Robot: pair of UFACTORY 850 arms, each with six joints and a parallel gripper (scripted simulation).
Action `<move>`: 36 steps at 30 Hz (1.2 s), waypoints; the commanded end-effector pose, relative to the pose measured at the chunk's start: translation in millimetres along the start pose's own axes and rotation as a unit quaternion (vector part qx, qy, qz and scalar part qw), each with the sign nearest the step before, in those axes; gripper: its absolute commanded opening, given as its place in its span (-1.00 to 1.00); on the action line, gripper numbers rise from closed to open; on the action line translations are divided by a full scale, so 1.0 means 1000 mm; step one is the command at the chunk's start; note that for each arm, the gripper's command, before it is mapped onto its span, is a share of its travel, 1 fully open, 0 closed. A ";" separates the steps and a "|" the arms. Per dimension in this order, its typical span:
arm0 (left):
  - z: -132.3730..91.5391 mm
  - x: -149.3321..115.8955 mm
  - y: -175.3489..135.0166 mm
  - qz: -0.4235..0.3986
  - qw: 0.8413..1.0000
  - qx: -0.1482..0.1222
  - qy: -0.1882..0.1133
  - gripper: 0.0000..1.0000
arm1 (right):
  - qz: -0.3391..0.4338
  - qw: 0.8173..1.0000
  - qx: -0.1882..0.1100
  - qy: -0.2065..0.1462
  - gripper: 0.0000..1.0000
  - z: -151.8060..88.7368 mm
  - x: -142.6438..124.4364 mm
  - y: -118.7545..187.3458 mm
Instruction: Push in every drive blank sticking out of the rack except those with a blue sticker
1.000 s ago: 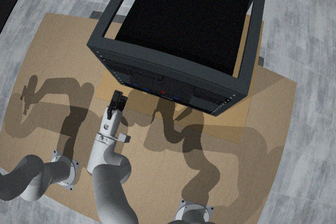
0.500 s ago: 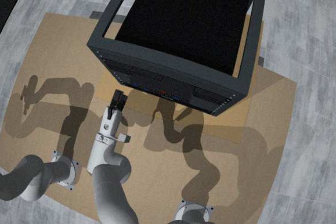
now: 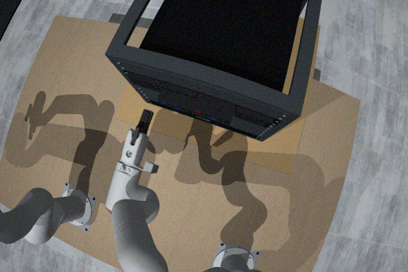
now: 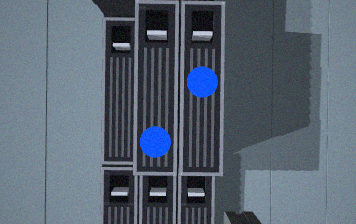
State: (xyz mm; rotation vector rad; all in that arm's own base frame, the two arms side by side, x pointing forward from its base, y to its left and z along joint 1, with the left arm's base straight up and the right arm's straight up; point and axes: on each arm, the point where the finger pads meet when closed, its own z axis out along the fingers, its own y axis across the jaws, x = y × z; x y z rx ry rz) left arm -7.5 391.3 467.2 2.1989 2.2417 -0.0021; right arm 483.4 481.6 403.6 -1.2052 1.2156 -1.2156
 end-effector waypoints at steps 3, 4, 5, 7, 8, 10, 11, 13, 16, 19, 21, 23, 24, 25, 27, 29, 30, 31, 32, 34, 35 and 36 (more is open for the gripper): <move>-0.001 0.000 0.000 0.000 1.000 0.000 0.001 1.00 | 0.001 1.000 0.001 0.000 -1.00 0.000 0.000 -0.001; -0.001 0.000 0.000 0.000 1.000 0.000 0.001 1.00 | 0.001 1.000 0.001 0.000 -1.00 0.000 0.000 -0.001; -0.001 0.000 0.000 0.000 1.000 0.000 0.001 1.00 | 0.001 1.000 0.001 0.000 -1.00 0.000 0.000 -0.001; -0.001 0.000 0.000 0.000 1.000 0.000 0.001 1.00 | 0.001 1.000 0.001 0.000 -1.00 0.000 0.000 -0.001; -0.001 0.000 0.000 0.000 1.000 0.000 0.001 1.00 | 0.001 1.000 0.001 0.000 -1.00 0.000 0.000 -0.001; -0.001 0.000 0.000 0.000 1.000 0.000 0.001 1.00 | 0.001 1.000 0.001 0.000 -1.00 0.000 0.000 -0.001; -0.001 0.000 0.000 0.000 1.000 0.000 0.001 1.00 | 0.001 1.000 0.001 0.000 -1.00 0.000 0.000 -0.001; -0.001 0.000 0.000 0.000 1.000 0.000 0.001 1.00 | 0.001 1.000 0.001 0.000 -1.00 0.000 0.000 -0.001; -0.001 0.000 0.000 0.000 1.000 0.000 0.001 1.00 | 0.001 1.000 0.001 0.000 -1.00 0.000 0.000 -0.001; -0.001 0.000 0.000 0.000 1.000 0.000 0.001 1.00 | 0.001 1.000 0.001 0.000 -1.00 0.000 0.000 -0.001; -0.001 0.000 0.000 0.000 1.000 0.000 0.001 1.00 | 0.001 1.000 0.001 0.000 -1.00 0.000 0.000 -0.002; -0.001 0.000 0.000 0.000 1.000 0.000 0.001 1.00 | 0.001 1.000 0.001 0.000 -1.00 0.000 0.000 -0.002; -0.001 0.000 0.000 0.000 1.000 0.000 0.001 1.00 | 0.001 1.000 0.001 0.000 -1.00 0.000 0.001 -0.002; -0.001 0.000 0.000 0.000 1.000 0.000 0.001 1.00 | 0.001 1.000 0.001 0.000 -1.00 0.000 0.001 -0.002; -0.001 0.000 0.000 0.000 1.000 0.000 0.001 1.00 | 0.001 1.000 0.001 0.000 -1.00 0.000 0.003 -0.003; -0.001 0.000 0.000 0.000 1.000 0.000 0.001 1.00 | 0.001 1.000 0.001 0.000 -1.00 -0.001 0.006 -0.004; -0.001 0.000 0.000 0.000 1.000 0.000 0.001 1.00 | 0.001 1.000 0.001 0.000 -1.00 -0.001 0.007 -0.005; -0.001 0.000 0.000 0.000 1.000 0.000 0.001 1.00 | 0.001 1.000 0.001 0.000 -1.00 -0.001 0.009 -0.005; -0.001 0.000 0.000 0.000 1.000 0.000 0.001 1.00 | 0.001 1.000 0.001 0.000 -1.00 -0.002 0.012 -0.006; -0.001 0.000 0.000 0.000 1.000 0.000 0.001 1.00 | 0.001 1.000 0.001 0.000 -1.00 -0.003 0.017 -0.009; -0.001 0.000 0.000 0.000 1.000 0.000 0.001 1.00 | 0.001 1.000 0.001 0.000 -1.00 -0.003 0.020 -0.010; -0.001 0.000 0.000 0.000 1.000 0.000 0.001 1.00 | 0.001 1.000 0.001 0.000 -1.00 -0.004 0.024 -0.011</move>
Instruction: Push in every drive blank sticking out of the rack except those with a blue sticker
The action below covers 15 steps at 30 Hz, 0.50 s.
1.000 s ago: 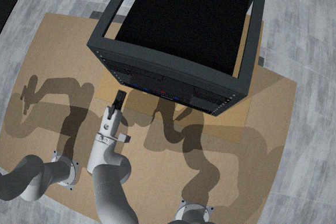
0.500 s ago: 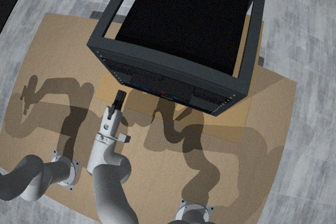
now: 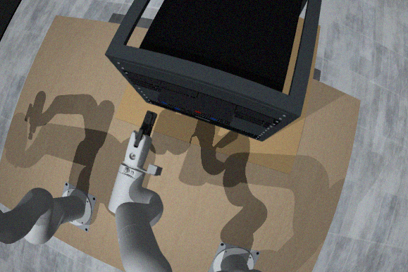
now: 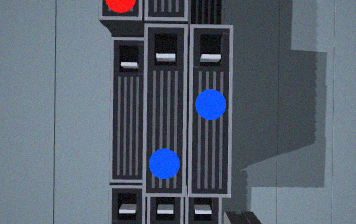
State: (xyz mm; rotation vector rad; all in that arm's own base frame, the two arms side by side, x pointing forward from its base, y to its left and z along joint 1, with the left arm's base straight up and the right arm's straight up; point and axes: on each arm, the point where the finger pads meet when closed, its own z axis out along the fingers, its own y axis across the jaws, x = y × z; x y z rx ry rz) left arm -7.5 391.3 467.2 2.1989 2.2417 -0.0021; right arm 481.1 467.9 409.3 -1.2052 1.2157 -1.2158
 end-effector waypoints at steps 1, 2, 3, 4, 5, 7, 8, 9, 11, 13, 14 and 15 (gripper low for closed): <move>-0.001 0.000 0.000 0.000 1.000 0.000 0.001 1.00 | 0.001 1.000 0.001 0.000 -1.00 -0.002 0.014 -0.007; -0.001 0.000 0.000 0.000 1.000 0.000 0.001 1.00 | 0.001 1.000 0.001 0.000 -1.00 -0.003 0.018 -0.009; -0.001 0.000 0.000 0.000 1.000 0.000 0.001 1.00 | 0.001 1.000 0.001 0.000 -1.00 -0.003 0.018 -0.009; -0.001 0.000 0.000 0.000 1.000 0.000 0.001 1.00 | 0.001 1.000 0.001 0.000 -1.00 -0.003 0.018 -0.009; -0.001 0.000 0.000 0.000 1.000 0.000 0.001 1.00 | 0.001 1.000 0.001 0.000 -1.00 -0.003 0.022 -0.011; -0.001 0.000 0.000 0.000 1.000 0.000 0.001 1.00 | 0.001 1.000 0.001 0.000 -1.00 -0.005 0.031 -0.015; -0.001 0.000 0.000 0.000 1.000 0.000 0.001 1.00 | 0.001 1.000 0.001 0.000 -1.00 -0.006 0.037 -0.017; -0.001 0.000 0.000 0.000 1.000 0.000 0.001 1.00 | 0.001 1.000 0.001 0.000 -1.00 -0.007 0.042 -0.019; -0.001 0.000 0.000 0.000 1.000 0.000 0.001 1.00 | 0.001 1.000 0.001 0.000 -1.00 -0.008 0.053 -0.023; -0.001 0.000 0.000 0.000 1.000 0.000 0.001 1.00 | 0.001 1.000 0.001 0.000 -1.00 -0.010 0.064 -0.028; -0.001 0.000 0.000 0.000 1.000 0.000 0.001 1.00 | 0.001 1.000 0.001 0.000 -1.00 -0.011 0.070 -0.031; -0.001 0.000 0.000 0.000 1.000 0.000 0.001 1.00 | 0.001 1.000 0.001 0.000 -1.00 -0.012 0.076 -0.033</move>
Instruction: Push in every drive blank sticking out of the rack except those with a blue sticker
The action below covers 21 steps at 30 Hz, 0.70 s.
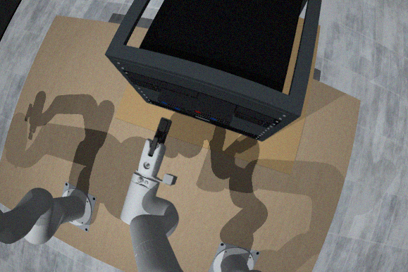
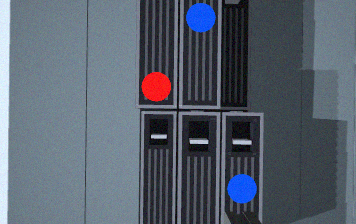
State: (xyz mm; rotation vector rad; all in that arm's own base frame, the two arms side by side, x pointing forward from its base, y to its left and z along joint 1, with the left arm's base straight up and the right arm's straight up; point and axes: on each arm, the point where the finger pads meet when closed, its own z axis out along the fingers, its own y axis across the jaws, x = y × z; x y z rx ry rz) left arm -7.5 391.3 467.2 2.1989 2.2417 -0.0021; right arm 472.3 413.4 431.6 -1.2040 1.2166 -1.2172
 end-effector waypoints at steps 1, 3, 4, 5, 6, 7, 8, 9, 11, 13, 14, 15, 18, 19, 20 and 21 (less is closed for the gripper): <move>-0.001 0.000 0.000 0.000 1.000 0.000 0.001 1.00 | 0.001 1.000 0.001 -0.001 -1.00 -0.005 0.027 -0.013; -0.001 0.000 0.000 0.000 1.000 0.000 0.001 1.00 | 0.001 1.000 0.001 -0.001 -1.00 -0.007 0.039 -0.018; -0.001 0.000 0.000 0.000 1.000 0.000 0.001 1.00 | 0.001 1.000 0.001 -0.001 -1.00 -0.007 0.044 -0.020; -0.001 0.000 0.000 0.000 1.000 0.000 0.001 1.00 | 0.001 1.000 0.001 -0.001 -1.00 -0.007 0.044 -0.020; -0.001 0.000 0.000 0.000 1.000 0.000 0.001 1.00 | 0.001 1.000 0.001 -0.001 -1.00 -0.007 0.044 -0.020; -0.001 0.000 0.000 0.000 1.000 0.000 0.001 1.00 | 0.001 1.000 0.001 -0.001 -1.00 -0.008 0.050 -0.022; -0.001 0.000 0.000 0.000 1.000 0.000 0.001 1.00 | 0.001 1.000 0.001 -0.001 -1.00 -0.009 0.055 -0.025; -0.001 0.000 0.000 0.000 1.000 0.000 0.001 1.00 | 0.001 1.000 0.001 -0.001 -1.00 -0.010 0.061 -0.027; -0.001 0.000 0.000 0.000 1.000 0.000 0.001 1.00 | 0.001 1.000 0.001 -0.001 -1.00 -0.012 0.071 -0.031; -0.001 0.000 0.000 0.000 1.000 0.000 0.001 1.00 | 0.001 1.000 0.001 -0.001 -1.00 -0.013 0.080 -0.035; -0.001 0.000 0.000 0.000 1.000 0.000 0.001 1.00 | 0.001 1.000 0.001 -0.001 -1.00 -0.014 0.085 -0.037; -0.001 0.000 0.000 0.000 1.000 0.000 0.001 1.00 | 0.001 1.000 0.001 -0.001 -1.00 -0.015 0.089 -0.039; -0.001 0.000 0.000 0.000 1.000 0.000 0.001 1.00 | 0.001 1.000 0.001 -0.001 -1.00 -0.016 0.100 -0.043; -0.001 0.000 0.000 0.000 1.000 0.000 0.001 1.00 | 0.001 1.000 0.001 -0.001 -1.00 -0.017 0.103 -0.044; -0.001 0.000 0.000 0.000 1.000 0.000 0.001 1.00 | 0.001 1.000 0.001 -0.001 -1.00 -0.017 0.106 -0.046; -0.001 0.000 0.000 0.000 1.000 0.000 0.001 1.00 | 0.001 1.000 0.001 -0.001 -1.00 -0.018 0.109 -0.047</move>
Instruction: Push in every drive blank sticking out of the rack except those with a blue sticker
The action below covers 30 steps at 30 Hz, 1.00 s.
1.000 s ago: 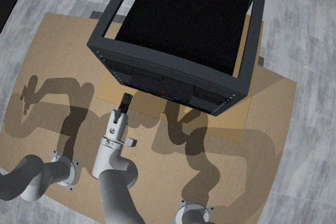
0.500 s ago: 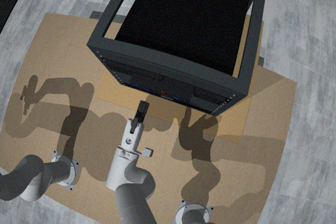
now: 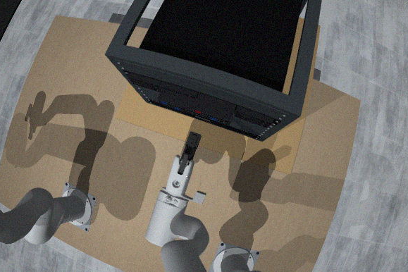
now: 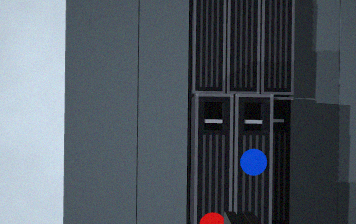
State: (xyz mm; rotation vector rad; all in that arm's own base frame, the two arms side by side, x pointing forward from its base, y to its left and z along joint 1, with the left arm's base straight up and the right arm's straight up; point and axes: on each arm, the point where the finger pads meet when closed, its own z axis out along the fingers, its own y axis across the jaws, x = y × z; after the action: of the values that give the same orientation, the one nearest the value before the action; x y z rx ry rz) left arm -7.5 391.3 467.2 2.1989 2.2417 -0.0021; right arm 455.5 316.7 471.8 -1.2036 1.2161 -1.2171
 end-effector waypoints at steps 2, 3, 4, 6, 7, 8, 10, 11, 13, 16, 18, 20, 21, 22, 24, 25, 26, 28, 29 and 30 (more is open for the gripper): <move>-0.001 0.000 0.000 0.000 1.000 0.000 0.001 1.00 | 0.001 1.000 0.000 -0.001 -1.00 -0.002 0.012 -0.007; -0.001 0.000 0.000 0.000 1.000 0.000 0.001 1.00 | 0.001 1.000 0.000 -0.001 -1.00 -0.002 0.014 -0.008; -0.001 0.000 0.000 0.000 1.000 0.000 0.001 1.00 | 0.001 1.000 0.000 -0.001 -1.00 -0.003 0.016 -0.008; -0.001 0.000 0.000 0.000 1.000 0.000 0.001 1.00 | 0.001 1.000 0.000 -0.001 -1.00 -0.003 0.020 -0.010; -0.001 0.000 0.000 0.000 1.000 0.000 0.001 1.00 | 0.001 1.000 0.000 -0.001 -1.00 -0.004 0.021 -0.010; -0.001 0.000 0.000 0.000 1.000 0.000 0.001 1.00 | 0.001 1.000 0.000 -0.001 -1.00 -0.004 0.022 -0.011; -0.001 0.000 0.000 0.000 1.000 0.000 0.001 1.00 | 0.001 1.000 0.000 -0.001 -1.00 -0.004 0.024 -0.012; -0.001 0.000 0.000 0.000 1.000 0.000 0.001 1.00 | 0.001 1.000 0.000 -0.001 -1.00 -0.004 0.024 -0.012; -0.001 0.000 0.000 0.000 1.000 0.000 0.001 1.00 | 0.001 1.000 0.000 -0.001 -1.00 -0.004 0.025 -0.012; -0.001 0.000 0.000 0.000 1.000 0.000 0.001 1.00 | 0.001 1.000 0.000 -0.001 -1.00 -0.004 0.025 -0.012; -0.001 0.000 0.000 0.000 1.000 0.000 0.001 1.00 | 0.001 1.000 0.000 -0.001 -1.00 -0.004 0.025 -0.012; -0.001 0.000 0.000 0.000 1.000 0.000 0.001 1.00 | 0.001 1.000 0.000 -0.001 -1.00 -0.004 0.025 -0.012; -0.001 0.000 0.000 0.000 1.000 0.000 0.001 1.00 | 0.001 1.000 0.000 -0.001 -1.00 -0.002 0.025 -0.012; -0.001 0.000 0.000 0.000 1.000 0.000 0.001 1.00 | 0.001 1.000 0.000 -0.001 -1.00 0.000 0.025 -0.012; -0.001 0.000 0.000 0.000 1.000 0.000 0.001 1.00 | 0.001 1.000 0.000 -0.001 -1.00 0.008 0.025 -0.012; -0.001 0.000 0.000 0.000 1.000 0.000 0.001 1.00 | 0.001 1.000 0.000 -0.001 -1.00 0.013 0.025 -0.012; -0.001 0.000 0.000 0.000 1.000 0.000 0.001 1.00 | 0.001 1.000 0.000 -0.001 -1.00 0.018 0.025 -0.012; -0.001 0.000 0.000 0.000 1.000 0.000 0.001 1.00 | 0.001 1.000 0.000 -0.001 -1.00 0.030 0.025 -0.012; -0.001 0.000 0.000 0.000 1.000 0.000 0.001 1.00 | 0.001 1.000 0.001 -0.001 -1.00 0.036 0.025 -0.012; -0.001 0.000 0.000 0.000 1.000 0.000 0.001 1.00 | 0.001 1.000 0.001 -0.001 -1.00 0.040 0.025 -0.012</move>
State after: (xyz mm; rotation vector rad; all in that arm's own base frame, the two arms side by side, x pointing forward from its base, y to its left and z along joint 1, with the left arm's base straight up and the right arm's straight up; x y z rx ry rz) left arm -7.5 391.3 467.2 2.1989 2.2417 -0.0021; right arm 475.9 290.3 482.6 -1.2053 1.2162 -1.2161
